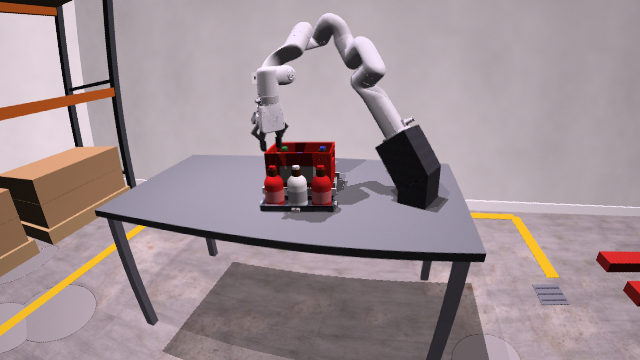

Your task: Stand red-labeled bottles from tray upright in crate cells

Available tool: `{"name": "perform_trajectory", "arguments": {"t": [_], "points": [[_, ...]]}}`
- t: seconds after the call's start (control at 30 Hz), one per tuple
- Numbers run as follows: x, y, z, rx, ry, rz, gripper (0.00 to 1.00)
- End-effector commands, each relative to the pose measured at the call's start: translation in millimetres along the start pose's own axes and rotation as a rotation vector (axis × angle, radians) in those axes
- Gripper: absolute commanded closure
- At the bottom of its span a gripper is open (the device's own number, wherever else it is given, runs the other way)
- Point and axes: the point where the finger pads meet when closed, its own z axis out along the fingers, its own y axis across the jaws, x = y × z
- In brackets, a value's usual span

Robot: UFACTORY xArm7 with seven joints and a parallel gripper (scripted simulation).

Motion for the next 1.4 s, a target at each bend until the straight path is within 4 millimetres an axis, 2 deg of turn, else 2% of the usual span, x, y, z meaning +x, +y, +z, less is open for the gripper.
{"name": "perform_trajectory", "arguments": {"t": [0.0,0.7,1.37], "points": [[0,-1,-1,0.004,0.001,0.000,0.35],[0,-2,9,0.004,0.001,0.000,0.35],[1,-2,34,0.004,0.001,0.000,0.35]]}}
